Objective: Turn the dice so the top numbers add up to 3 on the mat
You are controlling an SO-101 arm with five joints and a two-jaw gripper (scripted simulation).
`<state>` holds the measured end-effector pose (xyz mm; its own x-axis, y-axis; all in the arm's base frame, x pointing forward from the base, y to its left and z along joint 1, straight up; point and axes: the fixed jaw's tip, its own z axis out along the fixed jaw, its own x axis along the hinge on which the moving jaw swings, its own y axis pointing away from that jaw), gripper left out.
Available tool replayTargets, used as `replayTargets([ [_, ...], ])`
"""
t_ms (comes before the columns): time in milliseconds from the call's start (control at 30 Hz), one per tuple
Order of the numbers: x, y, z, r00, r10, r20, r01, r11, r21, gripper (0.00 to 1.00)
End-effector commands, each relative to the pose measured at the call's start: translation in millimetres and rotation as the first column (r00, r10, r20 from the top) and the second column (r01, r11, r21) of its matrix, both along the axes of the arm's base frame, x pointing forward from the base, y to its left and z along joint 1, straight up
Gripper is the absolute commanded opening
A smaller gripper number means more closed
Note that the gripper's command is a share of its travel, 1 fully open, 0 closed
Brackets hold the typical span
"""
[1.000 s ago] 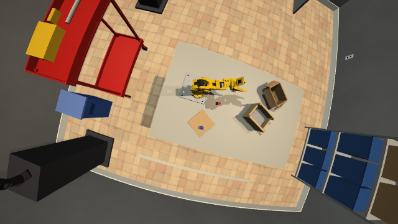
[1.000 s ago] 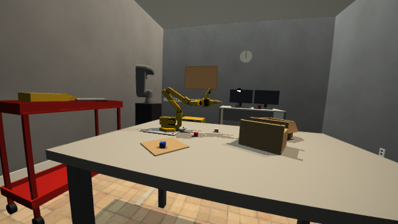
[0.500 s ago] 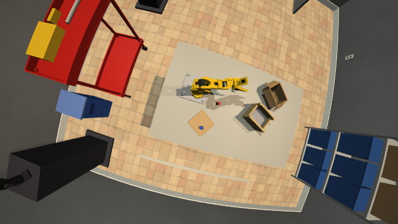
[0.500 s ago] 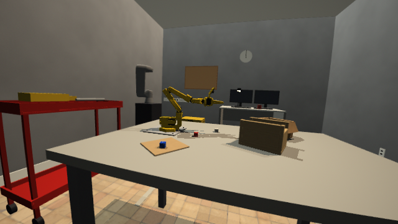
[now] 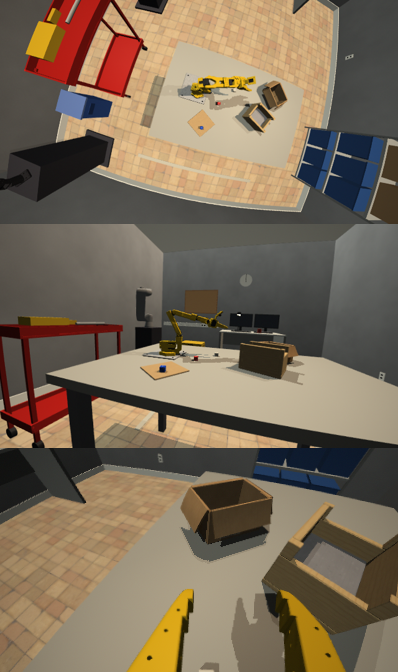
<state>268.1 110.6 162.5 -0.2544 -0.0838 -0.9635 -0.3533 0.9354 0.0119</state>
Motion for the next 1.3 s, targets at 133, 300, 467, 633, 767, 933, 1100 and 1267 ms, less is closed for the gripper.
replayTargets([
  [133, 3.5, 7.6, -1.8, 0.968, 0.002, -0.252, -0.021, 0.997, -0.077, 0.28],
  [300, -0.7, 7.9, -3.2, 0.925, -0.012, -0.381, -0.037, 0.992, -0.121, 0.28],
  [467, -5.1, 7.3, -3.8, 0.893, -0.023, -0.449, -0.048, 0.988, -0.145, 0.28],
  [633, -14.0, 5.2, -4.3, 0.838, -0.044, -0.545, -0.066, 0.981, -0.18, 0.28],
  [767, -21.2, 3.1, -4.4, 0.796, -0.059, -0.602, -0.08, 0.976, -0.202, 0.28],
  [933, -27.4, 1.3, -4.4, 0.762, -0.073, -0.643, -0.091, 0.972, -0.218, 0.28],
  [1100, -31.9, -0.2, -4.3, 0.739, -0.082, -0.669, -0.099, 0.968, -0.229, 0.28],
  [1267, -34.8, -1.1, -4.3, 0.723, -0.088, -0.685, -0.105, 0.966, -0.235, 0.28],
])
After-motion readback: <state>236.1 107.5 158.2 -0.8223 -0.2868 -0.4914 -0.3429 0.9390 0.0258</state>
